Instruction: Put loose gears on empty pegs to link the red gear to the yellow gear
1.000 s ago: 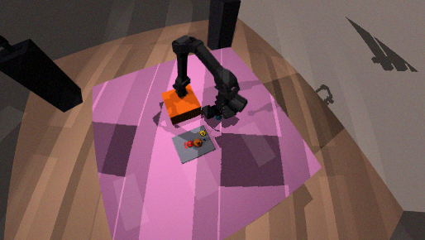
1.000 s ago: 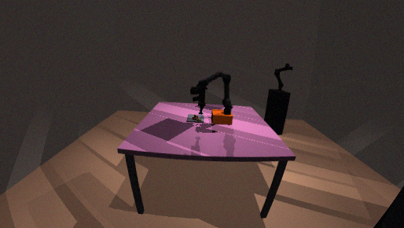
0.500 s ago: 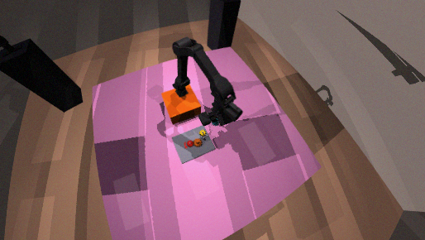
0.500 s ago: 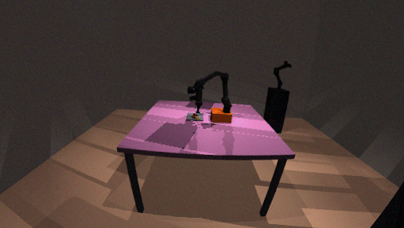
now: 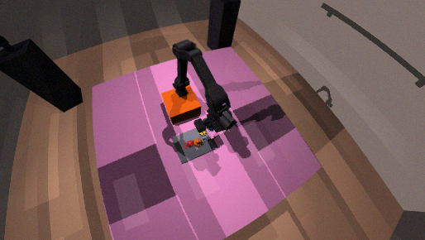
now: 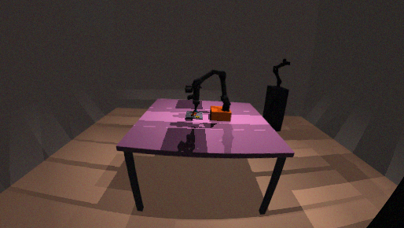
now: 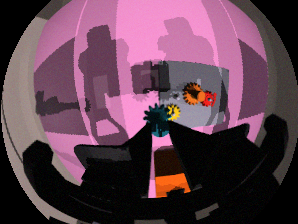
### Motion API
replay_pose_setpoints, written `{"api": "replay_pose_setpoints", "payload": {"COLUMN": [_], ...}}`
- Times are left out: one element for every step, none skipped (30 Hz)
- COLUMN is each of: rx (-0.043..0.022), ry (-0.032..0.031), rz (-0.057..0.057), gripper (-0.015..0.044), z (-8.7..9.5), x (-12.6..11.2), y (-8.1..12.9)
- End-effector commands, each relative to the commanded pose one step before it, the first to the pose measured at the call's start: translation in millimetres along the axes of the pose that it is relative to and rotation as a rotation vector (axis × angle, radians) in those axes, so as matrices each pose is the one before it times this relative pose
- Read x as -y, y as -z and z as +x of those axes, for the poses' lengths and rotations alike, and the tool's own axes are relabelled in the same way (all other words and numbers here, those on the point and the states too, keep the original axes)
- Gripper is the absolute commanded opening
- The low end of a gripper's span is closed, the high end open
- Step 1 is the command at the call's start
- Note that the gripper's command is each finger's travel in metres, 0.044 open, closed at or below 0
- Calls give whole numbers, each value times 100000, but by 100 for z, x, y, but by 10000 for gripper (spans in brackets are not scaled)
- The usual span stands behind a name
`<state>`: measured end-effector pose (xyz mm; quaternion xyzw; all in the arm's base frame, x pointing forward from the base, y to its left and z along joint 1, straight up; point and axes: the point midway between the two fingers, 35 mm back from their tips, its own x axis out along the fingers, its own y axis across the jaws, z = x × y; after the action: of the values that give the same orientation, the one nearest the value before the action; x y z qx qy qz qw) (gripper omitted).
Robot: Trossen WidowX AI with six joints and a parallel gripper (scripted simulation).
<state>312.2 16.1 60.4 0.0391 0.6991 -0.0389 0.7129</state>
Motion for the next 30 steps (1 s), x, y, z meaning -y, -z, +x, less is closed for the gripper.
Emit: {"api": "replay_pose_setpoints", "payload": {"rx": [-8, 2, 2, 2, 2, 1, 1, 1, 0, 0, 0, 0, -1, -1, -1, -2, -2, -2, -2, -1, 0, 0, 0, 0, 0, 0, 0, 0, 0, 0], "ry": [143, 23, 23, 23, 23, 23, 23, 23, 24, 24, 24, 24, 24, 24, 24, 24, 24, 24, 19, 12, 4, 0, 0, 0, 0, 0, 0, 0, 0, 0], "rz": [-419, -20, -20, -20, -20, -20, -20, -20, -20, -20, -20, -20, -20, -20, -20, -20, -20, -20, -17, -10, -3, 0, 0, 0, 424, 871, 1158, 1607, 2093, 2331], "gripper": [0, 0, 0, 0, 0, 0, 0, 0, 0, 0, 0, 0, 0, 0, 0, 0, 0, 0, 0, 0, 0, 0, 0, 0, 0, 0, 0, 0, 0, 0], "z": [460, 107, 107, 107, 107, 107, 108, 108, 108, 108, 108, 108, 108, 108, 109, 109, 109, 109, 90, 54, 18, -19, -40, -68, -3, -6, -8, -5, -7, -7], "x": [901, 228, 229, 230, 231, 232, 232, 233, 234, 235, 235, 236, 237, 237, 238, 239, 239, 240, 199, 119, 40, 0, 1, 1, 0, 0, 0, 0, 0, 0], "y": [-309, -72, -69, -67, -65, -63, -61, -59, -57, -54, -52, -50, -48, -46, -43, -41, -39, -37, -29, -16, -5, 1, 2, 4, 0, 0, 0, 0, 0, 0]}}
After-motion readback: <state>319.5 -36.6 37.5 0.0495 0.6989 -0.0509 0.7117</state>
